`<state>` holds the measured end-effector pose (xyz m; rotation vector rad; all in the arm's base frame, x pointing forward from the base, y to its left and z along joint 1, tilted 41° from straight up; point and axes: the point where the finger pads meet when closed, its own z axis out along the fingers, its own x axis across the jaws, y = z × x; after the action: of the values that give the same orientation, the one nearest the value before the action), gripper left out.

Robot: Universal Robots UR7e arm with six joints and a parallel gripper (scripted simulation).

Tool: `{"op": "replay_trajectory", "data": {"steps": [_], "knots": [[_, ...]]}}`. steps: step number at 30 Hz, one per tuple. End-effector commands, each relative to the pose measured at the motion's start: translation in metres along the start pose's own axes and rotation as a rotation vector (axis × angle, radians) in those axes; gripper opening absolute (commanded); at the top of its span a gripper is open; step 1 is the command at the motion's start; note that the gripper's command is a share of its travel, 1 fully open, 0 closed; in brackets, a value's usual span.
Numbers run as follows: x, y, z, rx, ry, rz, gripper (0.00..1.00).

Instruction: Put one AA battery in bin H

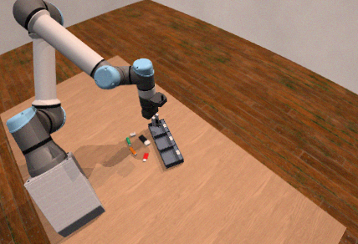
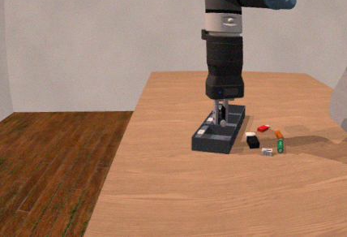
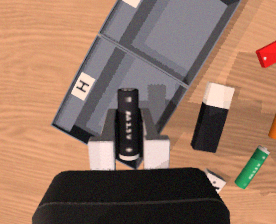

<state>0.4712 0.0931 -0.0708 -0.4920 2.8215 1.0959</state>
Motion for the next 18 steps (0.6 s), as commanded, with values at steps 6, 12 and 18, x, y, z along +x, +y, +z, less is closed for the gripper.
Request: {"op": "replay_trajectory", "data": {"steps": [6,12,18], "knots": [[-0.0024,-0.0031,-0.0001,0.004,0.001,0.276,0.31],[-0.0024,-0.0033,-0.0001,0.007,0.003,0.436,0.31],[-0.0023,-0.0031,-0.0001,0.013,0.004,0.539,0.31]]}}
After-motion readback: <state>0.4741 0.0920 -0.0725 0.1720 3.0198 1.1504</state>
